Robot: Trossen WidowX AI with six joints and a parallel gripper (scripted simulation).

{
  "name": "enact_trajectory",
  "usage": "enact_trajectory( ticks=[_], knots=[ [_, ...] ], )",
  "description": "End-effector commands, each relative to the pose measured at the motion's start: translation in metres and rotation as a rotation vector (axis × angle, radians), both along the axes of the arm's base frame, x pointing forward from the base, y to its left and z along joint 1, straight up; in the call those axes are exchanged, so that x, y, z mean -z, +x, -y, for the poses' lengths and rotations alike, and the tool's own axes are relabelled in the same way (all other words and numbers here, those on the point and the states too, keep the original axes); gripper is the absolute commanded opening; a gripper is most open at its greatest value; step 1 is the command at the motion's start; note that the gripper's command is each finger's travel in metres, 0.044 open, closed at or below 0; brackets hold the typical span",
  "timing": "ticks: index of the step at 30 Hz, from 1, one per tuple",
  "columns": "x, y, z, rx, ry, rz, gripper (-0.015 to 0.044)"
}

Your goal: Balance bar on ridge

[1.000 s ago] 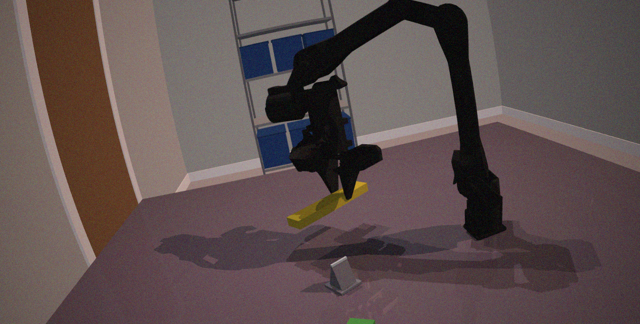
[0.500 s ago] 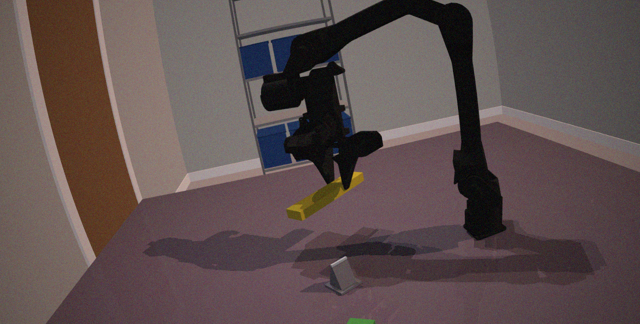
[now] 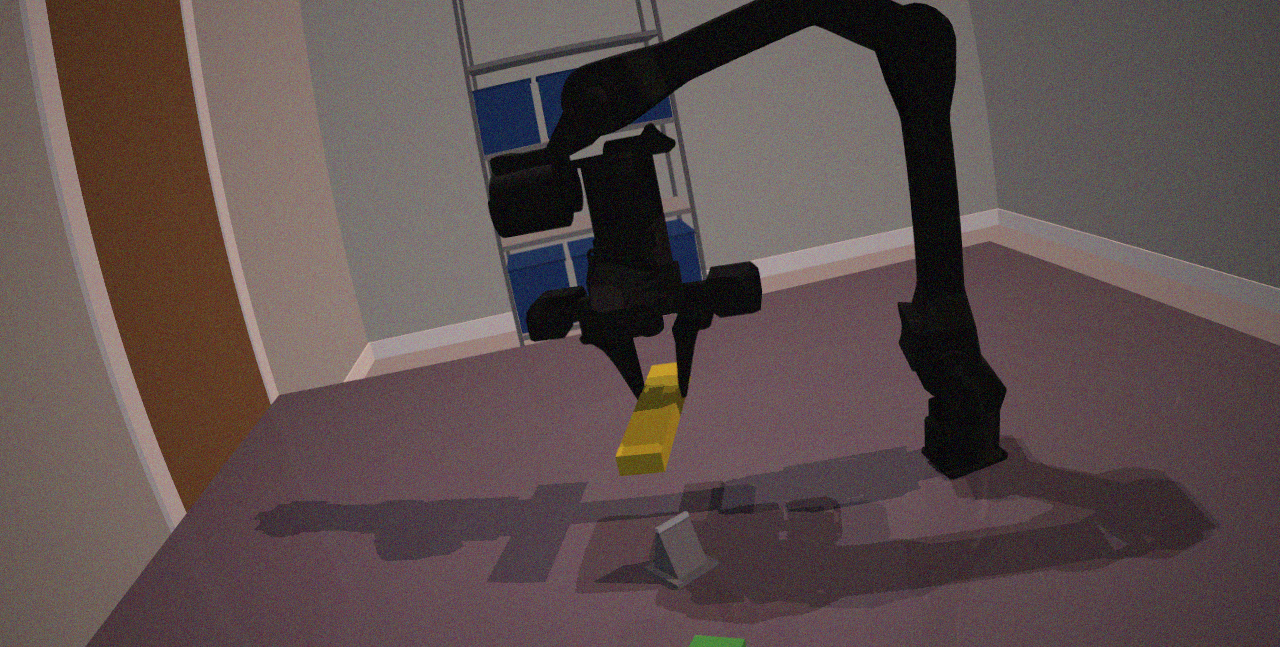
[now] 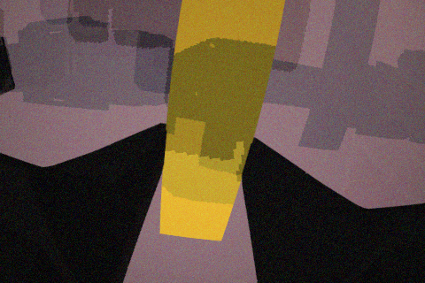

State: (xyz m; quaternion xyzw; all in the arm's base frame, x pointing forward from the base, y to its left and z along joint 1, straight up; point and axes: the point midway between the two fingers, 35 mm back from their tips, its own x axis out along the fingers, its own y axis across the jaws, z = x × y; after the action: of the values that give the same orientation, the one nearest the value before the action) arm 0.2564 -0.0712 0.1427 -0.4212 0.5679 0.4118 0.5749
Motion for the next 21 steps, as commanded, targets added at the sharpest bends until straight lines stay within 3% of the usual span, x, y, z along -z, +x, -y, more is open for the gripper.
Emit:
enact_trajectory(
  ticks=[1, 21],
  knots=[
    [-0.002, 0.002, -0.013, -0.135, -0.003, 0.006, 0.0000],
    [-0.003, 0.031, -0.080, -0.827, -0.011, 0.007, 0.0000]
  ],
)
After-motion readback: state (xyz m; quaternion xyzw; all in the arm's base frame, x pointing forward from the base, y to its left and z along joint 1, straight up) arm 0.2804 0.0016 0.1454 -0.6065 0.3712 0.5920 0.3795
